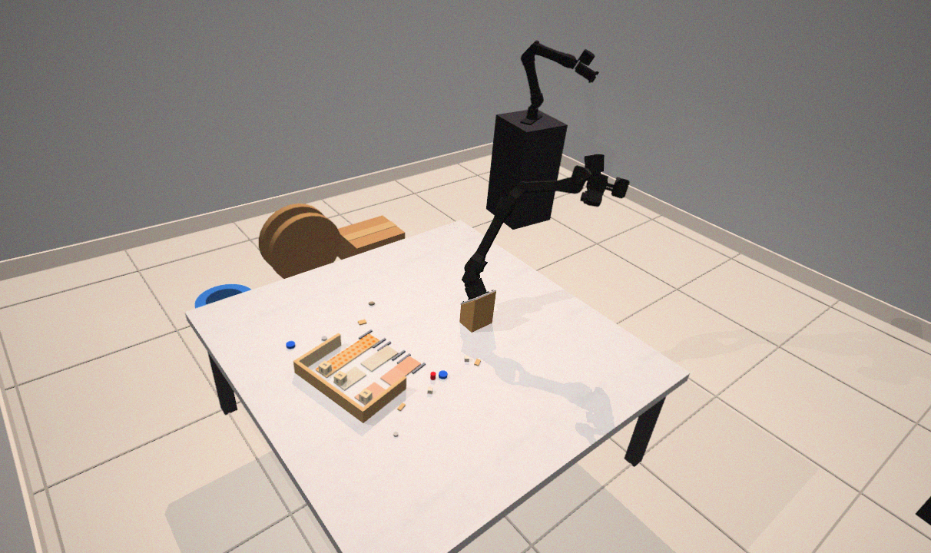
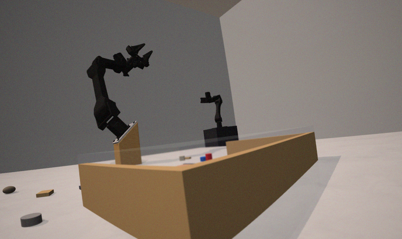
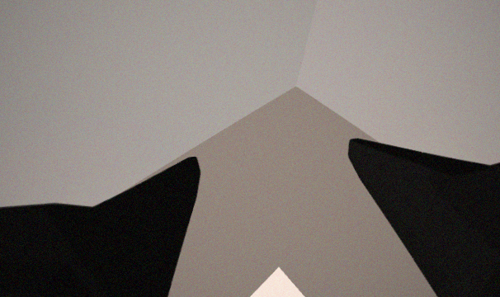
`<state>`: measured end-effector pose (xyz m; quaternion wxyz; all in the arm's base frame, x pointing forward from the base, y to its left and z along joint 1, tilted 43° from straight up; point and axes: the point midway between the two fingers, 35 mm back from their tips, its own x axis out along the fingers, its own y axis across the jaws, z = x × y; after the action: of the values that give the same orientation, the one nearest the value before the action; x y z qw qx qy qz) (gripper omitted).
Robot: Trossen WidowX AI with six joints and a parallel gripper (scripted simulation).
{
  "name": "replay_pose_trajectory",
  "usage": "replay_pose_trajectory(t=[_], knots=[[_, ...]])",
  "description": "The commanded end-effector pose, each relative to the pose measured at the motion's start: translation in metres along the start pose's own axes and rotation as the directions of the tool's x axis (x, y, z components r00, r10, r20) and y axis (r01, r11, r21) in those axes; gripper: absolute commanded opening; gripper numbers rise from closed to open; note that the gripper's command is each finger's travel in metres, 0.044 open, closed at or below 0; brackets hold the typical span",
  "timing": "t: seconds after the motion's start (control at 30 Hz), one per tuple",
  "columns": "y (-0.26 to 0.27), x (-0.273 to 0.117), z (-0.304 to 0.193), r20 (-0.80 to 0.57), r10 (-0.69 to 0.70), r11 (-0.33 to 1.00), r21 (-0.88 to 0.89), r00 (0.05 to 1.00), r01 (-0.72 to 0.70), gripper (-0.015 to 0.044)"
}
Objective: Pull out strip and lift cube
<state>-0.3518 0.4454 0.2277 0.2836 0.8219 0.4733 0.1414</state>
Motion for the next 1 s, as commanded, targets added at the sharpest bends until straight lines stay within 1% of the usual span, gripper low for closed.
replay_pose_trajectory(t=[0.0, 0.07, 0.17, 0.27, 0.47, 0.6, 0.73, 0.87, 0.97], knots=[[0.001, 0.001, 0.0, 0.0, -0.001, 1.0, -0.007, 1.0, 0.001, 0.04], [0.01, 0.012, 0.001, 0.007, -0.001, 0.998, -0.069, 1.0, 0.001, 0.04], [0.034, 0.06, 0.02, 0.059, 0.047, 0.967, -0.253, 0.997, -0.031, 0.04], [0.053, 0.091, 0.037, 0.097, 0.082, 0.925, -0.377, 0.992, -0.039, 0.04], [0.108, 0.16, 0.086, 0.197, 0.168, 0.757, -0.654, 0.966, 0.002, 0.04], [0.149, 0.196, 0.123, 0.263, 0.222, 0.609, -0.789, 0.939, 0.077, 0.04], [0.192, 0.222, 0.164, 0.329, 0.273, 0.448, -0.875, 0.904, 0.184, 0.04], [0.237, 0.24, 0.208, 0.396, 0.321, 0.276, -0.908, 0.86, 0.315, 0.04], [0.271, 0.247, 0.242, 0.445, 0.355, 0.149, -0.895, 0.822, 0.42, 0.04]])
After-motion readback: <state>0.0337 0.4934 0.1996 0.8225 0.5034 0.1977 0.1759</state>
